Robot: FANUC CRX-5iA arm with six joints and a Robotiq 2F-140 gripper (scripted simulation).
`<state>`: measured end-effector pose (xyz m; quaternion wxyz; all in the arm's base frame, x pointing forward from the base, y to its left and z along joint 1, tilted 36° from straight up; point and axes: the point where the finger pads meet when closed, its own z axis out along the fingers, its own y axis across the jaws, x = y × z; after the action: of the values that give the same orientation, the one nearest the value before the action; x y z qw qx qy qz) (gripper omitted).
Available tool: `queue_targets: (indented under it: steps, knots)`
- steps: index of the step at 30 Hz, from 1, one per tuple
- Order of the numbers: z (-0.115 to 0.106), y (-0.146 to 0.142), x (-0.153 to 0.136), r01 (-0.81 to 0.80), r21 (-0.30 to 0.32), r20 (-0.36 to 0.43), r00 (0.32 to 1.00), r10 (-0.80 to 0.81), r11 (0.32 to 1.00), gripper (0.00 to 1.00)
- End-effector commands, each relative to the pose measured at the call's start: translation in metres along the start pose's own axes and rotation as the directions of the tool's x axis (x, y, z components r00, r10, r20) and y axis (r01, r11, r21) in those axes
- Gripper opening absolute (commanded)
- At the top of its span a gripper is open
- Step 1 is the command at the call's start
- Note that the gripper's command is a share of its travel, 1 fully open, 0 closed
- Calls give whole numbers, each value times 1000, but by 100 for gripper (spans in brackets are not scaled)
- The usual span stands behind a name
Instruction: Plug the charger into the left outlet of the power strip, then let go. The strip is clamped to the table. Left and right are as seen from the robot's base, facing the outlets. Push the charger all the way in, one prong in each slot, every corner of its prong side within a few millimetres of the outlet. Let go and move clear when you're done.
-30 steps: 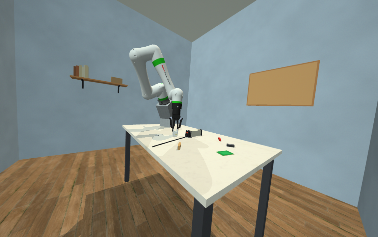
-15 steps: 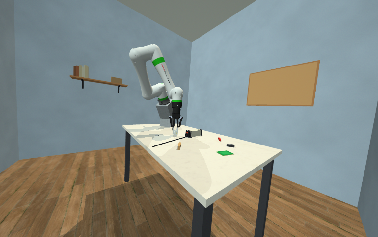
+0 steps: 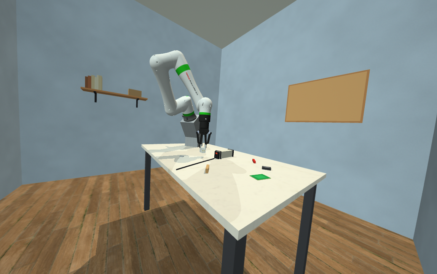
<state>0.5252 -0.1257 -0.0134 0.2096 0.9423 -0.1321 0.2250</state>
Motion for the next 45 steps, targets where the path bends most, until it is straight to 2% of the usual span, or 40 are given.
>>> queue_targets:
  steps: [1,11,45]
  knots:
    - [-2,0,1,0,0,0,1000,0,1000,10]
    - [-9,0,0,0,0,0,1000,0,1000,10]
    - [-9,0,0,0,0,0,1000,0,1000,10]
